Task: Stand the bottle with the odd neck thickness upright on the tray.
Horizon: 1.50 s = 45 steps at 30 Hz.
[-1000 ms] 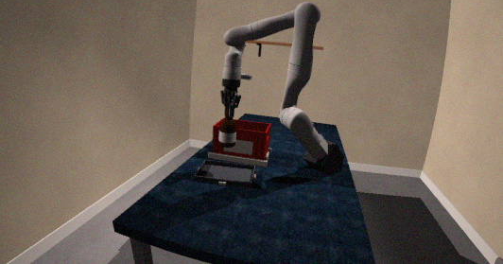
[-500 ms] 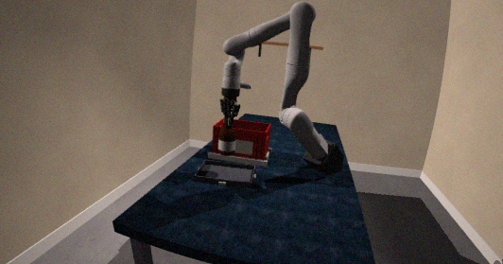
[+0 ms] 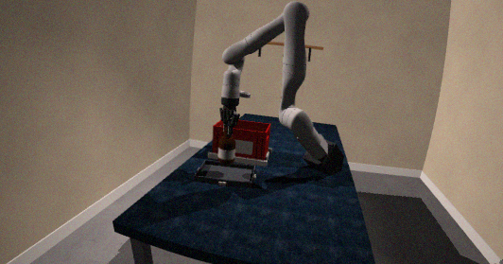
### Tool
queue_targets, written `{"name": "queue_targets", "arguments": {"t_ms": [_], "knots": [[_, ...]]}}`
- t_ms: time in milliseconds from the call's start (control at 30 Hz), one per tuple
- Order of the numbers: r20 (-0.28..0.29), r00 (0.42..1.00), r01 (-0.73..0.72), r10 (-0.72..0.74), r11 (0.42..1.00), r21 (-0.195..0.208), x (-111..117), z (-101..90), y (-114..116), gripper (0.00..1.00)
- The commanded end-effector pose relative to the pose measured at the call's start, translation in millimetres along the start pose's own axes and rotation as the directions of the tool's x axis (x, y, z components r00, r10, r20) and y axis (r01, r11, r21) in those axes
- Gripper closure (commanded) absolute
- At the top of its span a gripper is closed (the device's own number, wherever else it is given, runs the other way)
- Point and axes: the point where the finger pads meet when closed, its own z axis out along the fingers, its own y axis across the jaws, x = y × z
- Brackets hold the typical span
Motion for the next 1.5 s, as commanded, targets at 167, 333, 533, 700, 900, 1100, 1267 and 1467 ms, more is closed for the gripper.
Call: {"name": "queue_targets", "arguments": {"t_ms": [167, 333, 533, 700, 900, 1100, 1267, 1467], "knots": [[-0.007, 1.000, 0.004, -0.004, 1.000, -0.009, 1, 19.9, 2, 1.00], [-0.007, 1.000, 0.004, -0.004, 1.000, -0.009, 1, 29.2, 3, 1.00], [-0.007, 1.000, 0.004, -0.004, 1.000, -0.009, 1, 35.1, 3, 1.00], [-0.007, 1.000, 0.004, -0.004, 1.000, -0.009, 1, 40.4, 3, 1.00], [-0.007, 1.000, 0.004, -0.004, 1.000, -0.009, 1, 44.0, 3, 1.00], [-0.007, 1.000, 0.004, -0.004, 1.000, -0.009, 1, 45.0, 3, 1.00], [-0.007, 1.000, 0.004, -0.004, 1.000, -0.009, 1, 45.3, 3, 1.00], [-0.007, 1.000, 0.004, -0.004, 1.000, -0.009, 1, 45.3, 3, 1.00]]}}
